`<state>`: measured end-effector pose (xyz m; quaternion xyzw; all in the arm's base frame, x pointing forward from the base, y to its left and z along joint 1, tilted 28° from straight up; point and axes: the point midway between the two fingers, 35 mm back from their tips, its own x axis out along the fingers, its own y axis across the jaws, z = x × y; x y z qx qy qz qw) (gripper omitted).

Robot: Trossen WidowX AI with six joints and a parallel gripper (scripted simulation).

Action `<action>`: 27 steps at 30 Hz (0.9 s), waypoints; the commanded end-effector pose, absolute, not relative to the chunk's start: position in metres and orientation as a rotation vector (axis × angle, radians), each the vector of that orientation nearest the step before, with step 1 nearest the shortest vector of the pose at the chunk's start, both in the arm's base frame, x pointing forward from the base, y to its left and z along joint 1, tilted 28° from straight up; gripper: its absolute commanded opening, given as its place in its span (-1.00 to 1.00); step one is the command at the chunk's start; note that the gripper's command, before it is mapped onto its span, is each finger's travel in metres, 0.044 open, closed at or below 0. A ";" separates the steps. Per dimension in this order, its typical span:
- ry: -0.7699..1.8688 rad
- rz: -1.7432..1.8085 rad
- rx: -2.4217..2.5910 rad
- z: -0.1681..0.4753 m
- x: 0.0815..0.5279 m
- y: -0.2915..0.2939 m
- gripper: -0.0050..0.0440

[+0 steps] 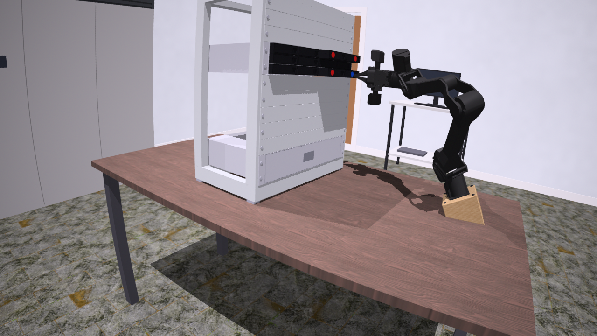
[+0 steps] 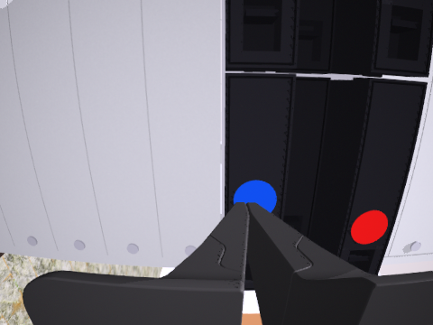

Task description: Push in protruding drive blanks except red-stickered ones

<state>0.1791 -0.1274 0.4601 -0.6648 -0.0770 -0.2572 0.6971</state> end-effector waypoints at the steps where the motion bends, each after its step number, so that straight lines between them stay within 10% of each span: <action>1: -0.181 -0.584 -1.498 0.467 0.176 -0.124 -0.80; 27: -0.181 -0.584 -1.498 0.473 0.177 -0.123 -0.80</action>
